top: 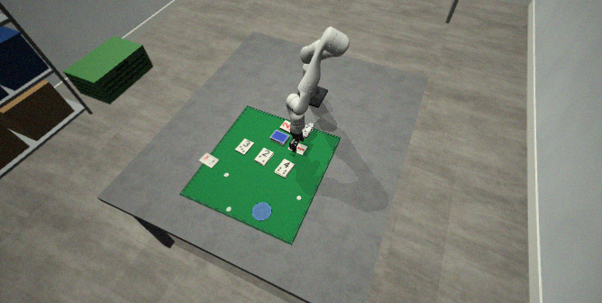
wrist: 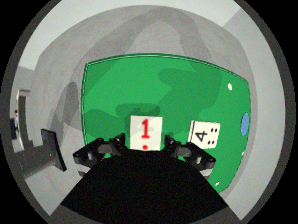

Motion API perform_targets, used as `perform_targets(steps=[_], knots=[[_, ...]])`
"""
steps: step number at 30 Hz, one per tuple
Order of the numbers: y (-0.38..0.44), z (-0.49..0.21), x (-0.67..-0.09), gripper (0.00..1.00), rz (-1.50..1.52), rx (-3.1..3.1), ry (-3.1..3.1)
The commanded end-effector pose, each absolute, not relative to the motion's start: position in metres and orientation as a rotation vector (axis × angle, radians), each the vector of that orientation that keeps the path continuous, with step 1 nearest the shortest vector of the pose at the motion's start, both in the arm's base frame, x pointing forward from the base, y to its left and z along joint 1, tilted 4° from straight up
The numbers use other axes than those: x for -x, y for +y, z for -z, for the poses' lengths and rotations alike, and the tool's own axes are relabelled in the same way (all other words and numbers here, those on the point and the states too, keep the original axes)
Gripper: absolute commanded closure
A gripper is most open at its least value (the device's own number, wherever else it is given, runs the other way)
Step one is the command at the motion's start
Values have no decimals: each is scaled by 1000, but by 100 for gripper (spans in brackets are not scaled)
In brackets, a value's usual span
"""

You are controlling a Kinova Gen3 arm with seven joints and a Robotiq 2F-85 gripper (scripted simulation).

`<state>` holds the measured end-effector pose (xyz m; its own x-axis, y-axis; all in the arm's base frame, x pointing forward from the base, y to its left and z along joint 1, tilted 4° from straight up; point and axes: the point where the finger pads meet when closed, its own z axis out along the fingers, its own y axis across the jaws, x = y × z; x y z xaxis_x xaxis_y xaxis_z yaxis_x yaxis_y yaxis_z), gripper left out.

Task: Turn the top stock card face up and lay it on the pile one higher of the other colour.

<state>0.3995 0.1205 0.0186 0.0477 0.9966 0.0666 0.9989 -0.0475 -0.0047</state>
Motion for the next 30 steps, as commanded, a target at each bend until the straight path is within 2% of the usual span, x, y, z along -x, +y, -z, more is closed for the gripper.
perform_targets(steps=[1, 30], knots=[[119, -17, -399, 15, 69, 2239, -2133], [118, -8, -400, 15, 69, 2239, -2134]])
